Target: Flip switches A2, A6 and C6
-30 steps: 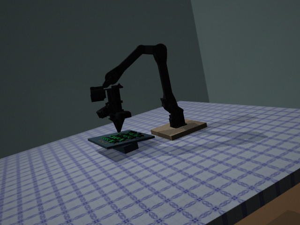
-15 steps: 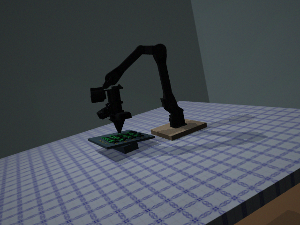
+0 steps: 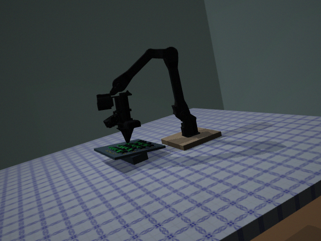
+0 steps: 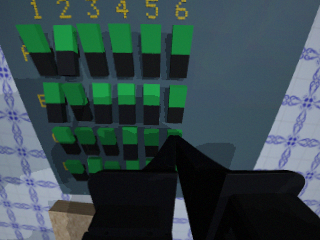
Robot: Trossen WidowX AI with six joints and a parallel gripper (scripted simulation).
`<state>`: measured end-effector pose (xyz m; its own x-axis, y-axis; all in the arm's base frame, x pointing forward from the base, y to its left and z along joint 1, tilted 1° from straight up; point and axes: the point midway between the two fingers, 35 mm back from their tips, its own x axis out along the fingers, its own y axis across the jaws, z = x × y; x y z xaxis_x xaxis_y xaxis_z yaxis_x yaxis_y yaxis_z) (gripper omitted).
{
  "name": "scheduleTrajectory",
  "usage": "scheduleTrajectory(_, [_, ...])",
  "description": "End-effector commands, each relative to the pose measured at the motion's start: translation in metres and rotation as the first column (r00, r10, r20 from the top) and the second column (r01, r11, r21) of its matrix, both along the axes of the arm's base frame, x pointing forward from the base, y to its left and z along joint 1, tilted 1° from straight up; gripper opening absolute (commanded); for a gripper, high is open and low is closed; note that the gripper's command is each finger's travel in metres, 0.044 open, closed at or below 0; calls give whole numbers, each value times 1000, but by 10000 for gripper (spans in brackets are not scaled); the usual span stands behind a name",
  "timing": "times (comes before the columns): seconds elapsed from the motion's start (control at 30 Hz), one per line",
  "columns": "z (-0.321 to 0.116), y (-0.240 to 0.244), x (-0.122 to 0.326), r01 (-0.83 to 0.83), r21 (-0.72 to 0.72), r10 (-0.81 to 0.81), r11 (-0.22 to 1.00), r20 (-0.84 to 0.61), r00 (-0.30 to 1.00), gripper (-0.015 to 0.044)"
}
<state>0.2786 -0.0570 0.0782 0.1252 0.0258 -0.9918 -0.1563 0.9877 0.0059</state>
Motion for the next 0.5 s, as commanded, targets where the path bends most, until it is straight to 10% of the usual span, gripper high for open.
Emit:
scheduleTrajectory(0.0, [-1,-1,0,7,-5,-7,1000,-1,1000,0])
scheduleTrajectory(0.47, [-3,-1,0,7,-5,-7,1000,-1,1000,0])
